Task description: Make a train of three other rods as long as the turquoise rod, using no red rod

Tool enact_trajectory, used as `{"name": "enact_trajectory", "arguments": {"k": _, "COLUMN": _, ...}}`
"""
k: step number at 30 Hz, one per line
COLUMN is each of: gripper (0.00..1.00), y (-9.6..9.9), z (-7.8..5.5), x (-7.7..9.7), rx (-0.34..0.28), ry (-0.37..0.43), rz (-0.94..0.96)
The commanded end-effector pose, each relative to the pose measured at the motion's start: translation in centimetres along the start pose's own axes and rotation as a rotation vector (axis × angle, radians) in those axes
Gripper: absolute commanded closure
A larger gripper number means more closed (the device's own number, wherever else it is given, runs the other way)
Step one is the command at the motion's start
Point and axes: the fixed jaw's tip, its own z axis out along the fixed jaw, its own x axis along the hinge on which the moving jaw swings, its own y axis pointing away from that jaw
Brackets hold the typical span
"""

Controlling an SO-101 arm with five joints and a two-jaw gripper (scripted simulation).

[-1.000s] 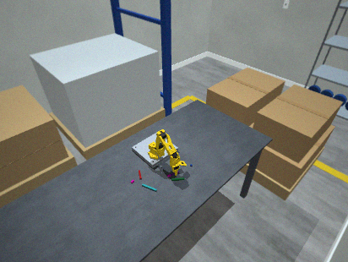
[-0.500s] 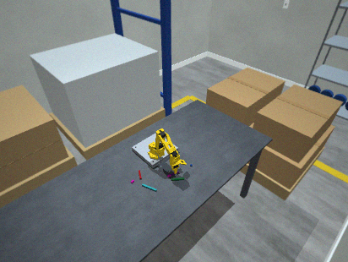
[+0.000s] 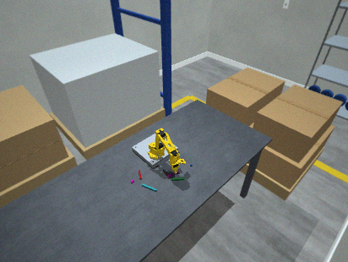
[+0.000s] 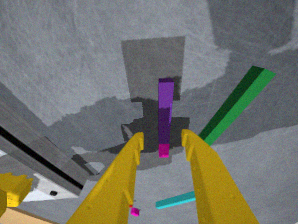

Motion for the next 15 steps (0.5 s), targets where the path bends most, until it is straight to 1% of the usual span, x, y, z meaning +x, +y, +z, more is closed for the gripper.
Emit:
{"name": "enact_trajectory", "arguments": {"k": 1, "gripper": 0.83, "y": -0.3, "z": -0.4, "x": -0.2, "rx": 0.02, "ry": -0.006, "rz": -0.005}}
{"name": "enact_trajectory", "arguments": {"k": 7, "gripper": 0.83, "y": -0.3, "z": -0.8, "x": -0.2, "rx": 0.02, "ry": -0.006, "rz": -0.005}}
{"name": "enact_trajectory", "arguments": {"k": 15, "gripper": 0.83, "y": -0.3, "z": -2.2, "x": -0.2, "rx": 0.02, "ry": -0.006, "rz": -0.005}}
